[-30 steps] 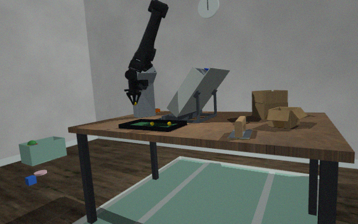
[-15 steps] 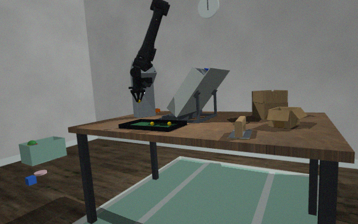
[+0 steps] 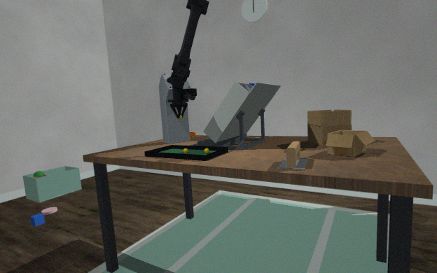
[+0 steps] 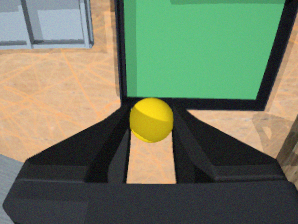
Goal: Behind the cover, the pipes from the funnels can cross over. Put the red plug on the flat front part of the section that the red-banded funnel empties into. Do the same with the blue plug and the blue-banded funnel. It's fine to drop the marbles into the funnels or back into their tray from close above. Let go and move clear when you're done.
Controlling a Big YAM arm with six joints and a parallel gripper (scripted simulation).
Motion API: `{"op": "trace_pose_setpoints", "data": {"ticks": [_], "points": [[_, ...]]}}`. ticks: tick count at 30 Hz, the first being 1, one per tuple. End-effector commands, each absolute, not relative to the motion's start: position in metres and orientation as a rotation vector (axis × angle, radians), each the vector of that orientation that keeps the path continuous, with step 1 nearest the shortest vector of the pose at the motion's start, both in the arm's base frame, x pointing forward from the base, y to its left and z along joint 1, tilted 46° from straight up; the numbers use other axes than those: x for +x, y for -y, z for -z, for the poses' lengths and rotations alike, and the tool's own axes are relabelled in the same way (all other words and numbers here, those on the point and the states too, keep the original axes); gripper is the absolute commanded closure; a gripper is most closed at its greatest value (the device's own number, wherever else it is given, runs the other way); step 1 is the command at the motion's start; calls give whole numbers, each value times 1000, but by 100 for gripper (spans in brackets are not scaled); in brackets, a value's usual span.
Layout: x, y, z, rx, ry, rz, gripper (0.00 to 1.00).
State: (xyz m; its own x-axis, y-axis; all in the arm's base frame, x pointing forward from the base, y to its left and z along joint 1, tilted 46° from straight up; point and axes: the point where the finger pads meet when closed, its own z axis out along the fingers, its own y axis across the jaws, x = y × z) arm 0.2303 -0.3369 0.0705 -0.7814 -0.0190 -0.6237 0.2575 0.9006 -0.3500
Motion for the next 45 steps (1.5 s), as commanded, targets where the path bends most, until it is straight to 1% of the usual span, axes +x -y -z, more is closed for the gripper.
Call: {"op": "trace_pose_setpoints", "data": {"ticks": [1, 10, 12, 21, 27, 29, 45], "points": [[238, 310, -77, 192, -2402, 532, 100], [256, 245, -92, 193, -2402, 533, 100], [256, 245, -92, 193, -2402, 533, 100], [272, 187, -105, 194, -2402, 533, 100], [291, 156, -129, 194, -2372, 542, 100], [291, 156, -129, 194, -2372, 542, 100], [317, 67, -144, 193, -2395, 534, 100]]}}
